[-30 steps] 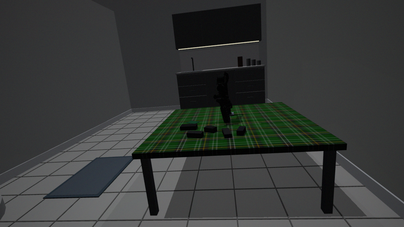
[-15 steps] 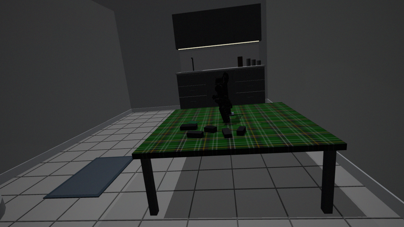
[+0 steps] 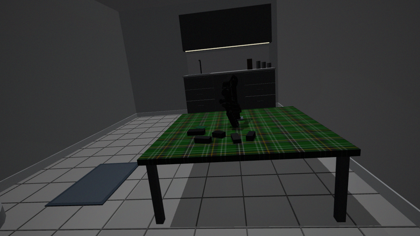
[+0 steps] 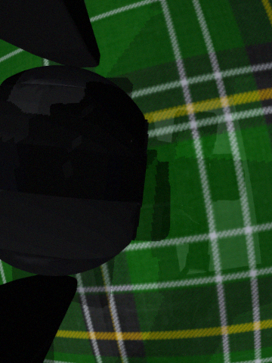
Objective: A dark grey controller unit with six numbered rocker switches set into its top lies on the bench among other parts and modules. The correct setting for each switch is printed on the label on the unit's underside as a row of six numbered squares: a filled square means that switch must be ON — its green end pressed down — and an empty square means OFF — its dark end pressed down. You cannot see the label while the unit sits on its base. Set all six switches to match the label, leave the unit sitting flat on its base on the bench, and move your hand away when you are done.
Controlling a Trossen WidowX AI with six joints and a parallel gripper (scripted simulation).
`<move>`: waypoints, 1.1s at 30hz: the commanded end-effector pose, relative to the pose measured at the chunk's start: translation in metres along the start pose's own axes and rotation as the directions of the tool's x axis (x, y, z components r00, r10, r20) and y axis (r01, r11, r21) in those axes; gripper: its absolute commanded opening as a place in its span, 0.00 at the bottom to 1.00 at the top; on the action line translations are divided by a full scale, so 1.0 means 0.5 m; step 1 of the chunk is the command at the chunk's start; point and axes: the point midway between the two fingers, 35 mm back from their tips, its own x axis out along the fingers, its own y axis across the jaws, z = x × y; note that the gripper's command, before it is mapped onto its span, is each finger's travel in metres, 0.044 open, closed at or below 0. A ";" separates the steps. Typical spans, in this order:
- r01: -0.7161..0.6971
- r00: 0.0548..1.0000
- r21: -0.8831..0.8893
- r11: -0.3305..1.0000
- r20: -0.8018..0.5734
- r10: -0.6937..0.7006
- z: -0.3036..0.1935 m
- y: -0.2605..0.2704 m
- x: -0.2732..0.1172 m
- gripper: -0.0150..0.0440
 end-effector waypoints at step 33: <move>0.012 1.000 -0.010 1.000 0.002 -0.012 0.051 -0.005 0.031 0.83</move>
